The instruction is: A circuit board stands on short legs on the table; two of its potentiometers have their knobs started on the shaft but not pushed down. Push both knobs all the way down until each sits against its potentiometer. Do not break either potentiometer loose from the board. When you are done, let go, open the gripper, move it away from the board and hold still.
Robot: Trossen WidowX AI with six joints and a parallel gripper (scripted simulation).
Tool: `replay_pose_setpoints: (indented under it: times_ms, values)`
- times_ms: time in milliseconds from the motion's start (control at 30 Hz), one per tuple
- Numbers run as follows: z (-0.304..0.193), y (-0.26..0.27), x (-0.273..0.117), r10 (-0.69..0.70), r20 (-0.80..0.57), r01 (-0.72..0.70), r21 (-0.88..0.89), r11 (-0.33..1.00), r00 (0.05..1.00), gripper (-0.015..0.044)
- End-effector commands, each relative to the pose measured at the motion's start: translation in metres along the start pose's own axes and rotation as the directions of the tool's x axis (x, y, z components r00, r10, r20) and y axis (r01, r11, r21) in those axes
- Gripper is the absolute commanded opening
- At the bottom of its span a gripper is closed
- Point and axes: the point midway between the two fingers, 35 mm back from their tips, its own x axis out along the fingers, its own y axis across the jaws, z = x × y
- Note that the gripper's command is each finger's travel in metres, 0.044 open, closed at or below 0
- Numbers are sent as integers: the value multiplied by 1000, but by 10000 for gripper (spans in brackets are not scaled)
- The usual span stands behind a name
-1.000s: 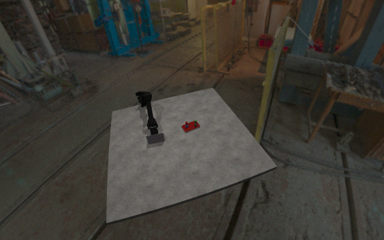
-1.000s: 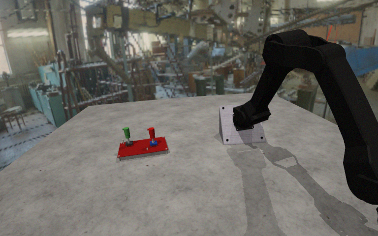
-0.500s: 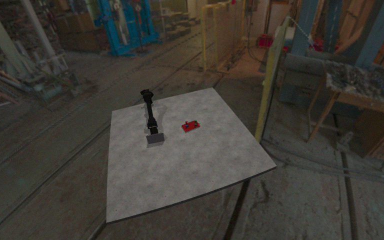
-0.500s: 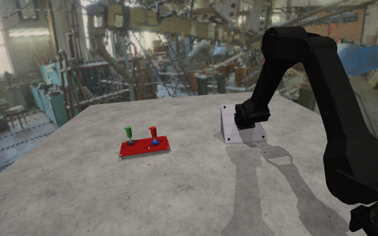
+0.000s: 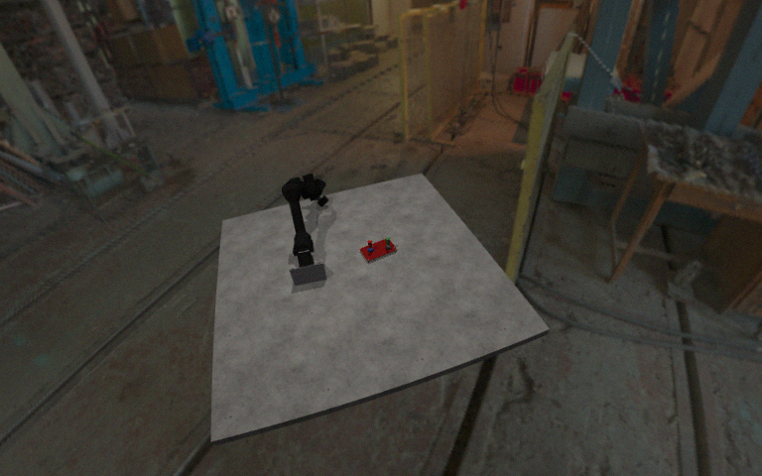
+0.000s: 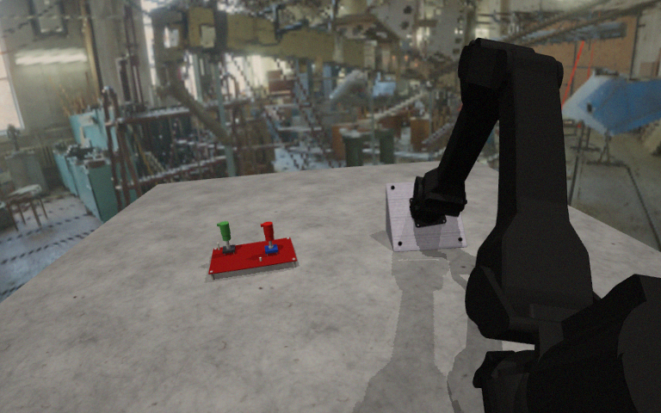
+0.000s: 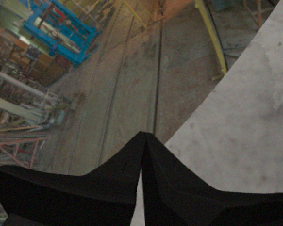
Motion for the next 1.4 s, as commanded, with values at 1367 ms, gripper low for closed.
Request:
replay_pose_setpoints:
  times_ms: [1367]
  values:
    - [157,-348,-306,-898,-232,897,-158,413,373,0]
